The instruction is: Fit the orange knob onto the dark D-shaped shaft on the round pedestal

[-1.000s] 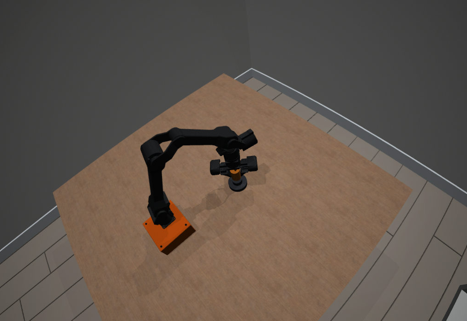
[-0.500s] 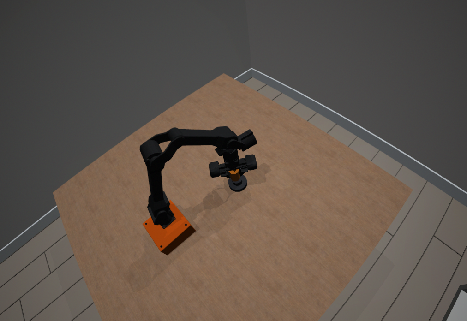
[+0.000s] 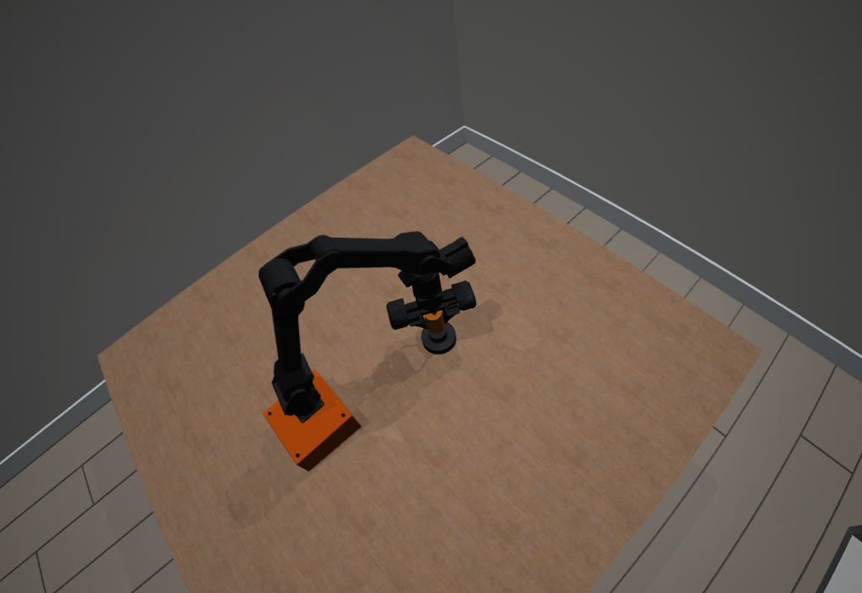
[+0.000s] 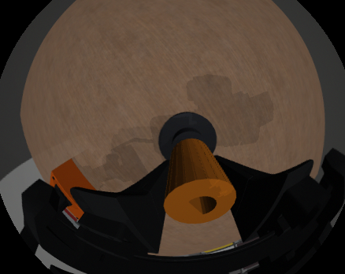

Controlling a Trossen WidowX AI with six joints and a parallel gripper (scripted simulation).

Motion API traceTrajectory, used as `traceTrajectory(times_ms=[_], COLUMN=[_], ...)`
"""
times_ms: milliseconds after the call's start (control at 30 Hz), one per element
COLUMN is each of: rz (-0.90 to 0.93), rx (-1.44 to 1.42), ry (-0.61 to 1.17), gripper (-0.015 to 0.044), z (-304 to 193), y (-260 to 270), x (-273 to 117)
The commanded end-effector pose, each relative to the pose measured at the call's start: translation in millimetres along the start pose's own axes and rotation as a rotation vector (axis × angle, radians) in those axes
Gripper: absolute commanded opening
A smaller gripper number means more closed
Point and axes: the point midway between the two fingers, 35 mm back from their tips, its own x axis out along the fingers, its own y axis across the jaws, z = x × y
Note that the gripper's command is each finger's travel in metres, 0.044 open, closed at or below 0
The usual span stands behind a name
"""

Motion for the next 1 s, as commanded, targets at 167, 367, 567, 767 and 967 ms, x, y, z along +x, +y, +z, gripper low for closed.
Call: traceTrajectory(times_ms=[167, 367, 567, 767, 967], rz=[-0.005, -0.005, -0.005, -0.005, -0.005], rx=[-0.004, -0.004, -0.004, -0.013, -0.204], ry=[0.0, 0.0, 0.0, 0.0, 0.0], gripper=[0.0, 0.0, 0.0, 0.0, 0.0], z=[0.5, -0.2, -0.5, -1.0, -0.8], y=[-1.7, 0.4, 1.2, 2.3, 1.7], x=[2.6, 3.5, 2.8, -0.6, -2.4])
